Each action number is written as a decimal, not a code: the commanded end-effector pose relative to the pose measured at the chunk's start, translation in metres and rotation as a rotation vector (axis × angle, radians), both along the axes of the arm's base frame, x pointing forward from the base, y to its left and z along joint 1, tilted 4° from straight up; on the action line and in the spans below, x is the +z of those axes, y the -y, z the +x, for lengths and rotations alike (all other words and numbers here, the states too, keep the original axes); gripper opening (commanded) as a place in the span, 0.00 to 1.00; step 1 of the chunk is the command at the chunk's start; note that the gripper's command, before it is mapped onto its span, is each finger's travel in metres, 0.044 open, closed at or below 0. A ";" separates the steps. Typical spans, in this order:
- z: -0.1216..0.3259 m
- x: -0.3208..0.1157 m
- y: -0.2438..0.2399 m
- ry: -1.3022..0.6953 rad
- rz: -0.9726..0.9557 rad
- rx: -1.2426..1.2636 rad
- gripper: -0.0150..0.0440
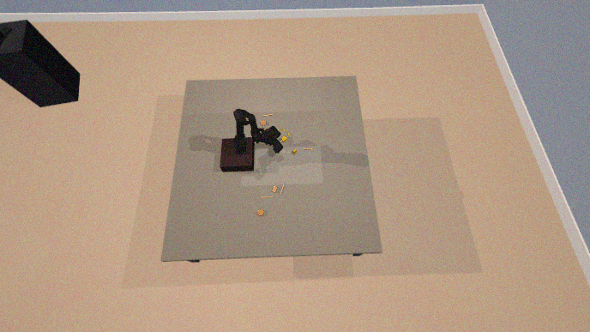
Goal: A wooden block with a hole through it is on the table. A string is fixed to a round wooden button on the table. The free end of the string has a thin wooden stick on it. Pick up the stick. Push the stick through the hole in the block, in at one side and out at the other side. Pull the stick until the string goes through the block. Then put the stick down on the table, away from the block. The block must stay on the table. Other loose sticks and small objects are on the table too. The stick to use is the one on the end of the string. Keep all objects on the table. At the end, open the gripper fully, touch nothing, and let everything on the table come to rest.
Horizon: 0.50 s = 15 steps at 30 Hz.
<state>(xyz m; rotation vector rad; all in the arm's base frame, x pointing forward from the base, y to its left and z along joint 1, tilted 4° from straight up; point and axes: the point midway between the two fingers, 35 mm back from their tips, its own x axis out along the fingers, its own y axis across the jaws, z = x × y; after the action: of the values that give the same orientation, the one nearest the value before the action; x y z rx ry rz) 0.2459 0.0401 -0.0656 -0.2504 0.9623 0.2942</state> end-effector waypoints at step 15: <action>-0.011 -0.004 0.003 -0.030 -0.013 0.000 0.25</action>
<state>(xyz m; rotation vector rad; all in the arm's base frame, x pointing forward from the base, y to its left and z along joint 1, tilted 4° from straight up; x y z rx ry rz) 0.2420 0.0388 -0.0662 -0.2548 0.9769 0.2912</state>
